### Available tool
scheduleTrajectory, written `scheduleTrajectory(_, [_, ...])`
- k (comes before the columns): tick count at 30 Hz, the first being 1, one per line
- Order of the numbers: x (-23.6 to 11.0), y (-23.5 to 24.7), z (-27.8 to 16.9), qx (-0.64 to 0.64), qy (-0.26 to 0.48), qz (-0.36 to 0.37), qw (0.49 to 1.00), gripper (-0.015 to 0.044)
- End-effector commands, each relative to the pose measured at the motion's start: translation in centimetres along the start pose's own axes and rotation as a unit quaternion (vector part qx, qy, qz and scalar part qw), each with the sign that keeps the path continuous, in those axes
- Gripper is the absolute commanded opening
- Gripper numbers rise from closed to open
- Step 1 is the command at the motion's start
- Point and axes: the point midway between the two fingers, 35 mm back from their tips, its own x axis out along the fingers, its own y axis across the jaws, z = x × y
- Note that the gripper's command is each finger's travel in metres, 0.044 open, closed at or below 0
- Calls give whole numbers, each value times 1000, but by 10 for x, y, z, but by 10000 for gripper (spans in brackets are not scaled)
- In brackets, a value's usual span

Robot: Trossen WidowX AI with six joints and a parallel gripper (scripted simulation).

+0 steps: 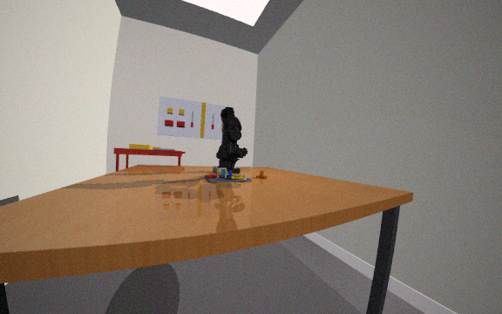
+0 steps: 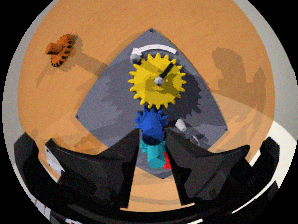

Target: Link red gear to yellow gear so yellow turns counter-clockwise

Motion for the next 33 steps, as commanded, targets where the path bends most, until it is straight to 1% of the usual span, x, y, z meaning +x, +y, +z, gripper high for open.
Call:
scheduleTrajectory(1, [-8,-1,1,-24,0,-1,1000,140])
scheduleTrajectory(7, [-46,0,0,-75,0,-1,997,140])
scheduleTrajectory(10, [-48,0,0,-77,0,-1,997,140])
scheduleTrajectory(11, [-44,-1,1,-65,-2,-2,998,166])
scheduleTrajectory(15, [-88,2,-2,-65,-1,-2,998,271])
scheduleTrajectory(21, [-91,3,-2,-65,-1,-2,998,429])
scheduleTrajectory(22, [-91,3,-2,-65,-1,-2,998,440])
scheduleTrajectory(33, [-91,3,-2,-65,-1,-2,998,440])
